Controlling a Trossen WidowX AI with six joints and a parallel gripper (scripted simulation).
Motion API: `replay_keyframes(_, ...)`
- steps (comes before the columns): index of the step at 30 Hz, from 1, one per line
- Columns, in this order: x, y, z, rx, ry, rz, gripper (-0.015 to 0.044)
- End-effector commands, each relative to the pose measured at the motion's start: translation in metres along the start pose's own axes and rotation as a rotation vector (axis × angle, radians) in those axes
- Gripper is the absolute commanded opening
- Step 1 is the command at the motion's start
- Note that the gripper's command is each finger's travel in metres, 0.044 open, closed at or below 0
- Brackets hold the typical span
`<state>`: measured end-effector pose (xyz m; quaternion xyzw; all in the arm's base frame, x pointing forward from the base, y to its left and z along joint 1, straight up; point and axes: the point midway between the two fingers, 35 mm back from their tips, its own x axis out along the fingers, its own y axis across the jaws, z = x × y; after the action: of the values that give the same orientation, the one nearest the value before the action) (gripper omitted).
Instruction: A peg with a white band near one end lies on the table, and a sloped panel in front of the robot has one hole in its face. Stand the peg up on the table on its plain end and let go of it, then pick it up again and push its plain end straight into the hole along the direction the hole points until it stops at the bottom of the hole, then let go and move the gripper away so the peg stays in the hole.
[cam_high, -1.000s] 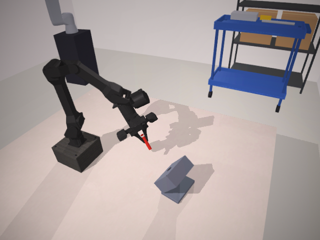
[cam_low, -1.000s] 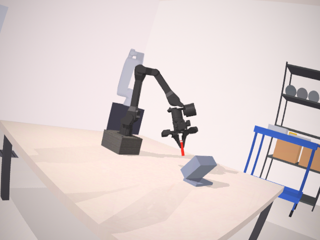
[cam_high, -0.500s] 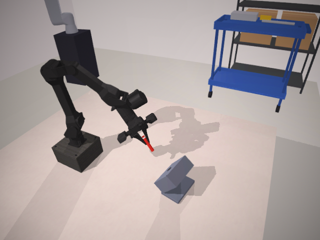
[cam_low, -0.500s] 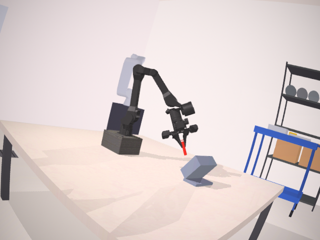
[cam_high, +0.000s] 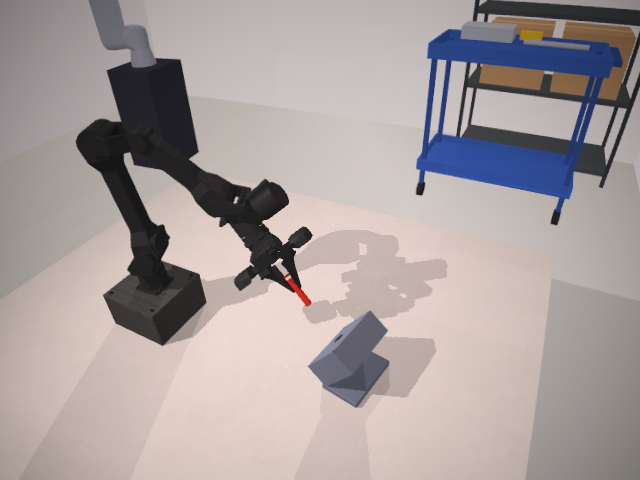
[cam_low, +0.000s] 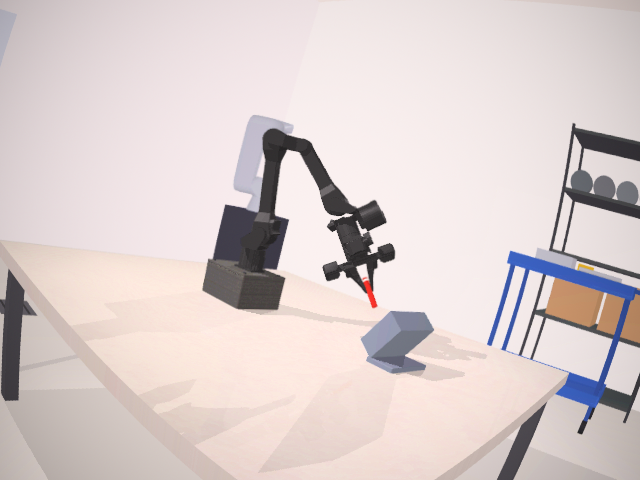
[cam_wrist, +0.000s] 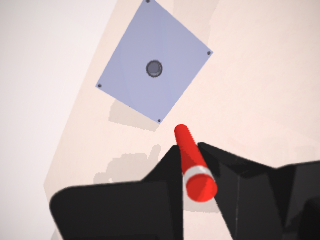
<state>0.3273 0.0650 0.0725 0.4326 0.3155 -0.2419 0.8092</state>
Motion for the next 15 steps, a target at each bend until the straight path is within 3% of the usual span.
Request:
replay_keyframes(1, -0.002, 0.002, 0.007, 0.038, -0.030, 0.027, 0.0000)
replay_keyframes(15, -0.003, 0.003, 0.023, 0.130, -0.105, 0.085, 0.0000)
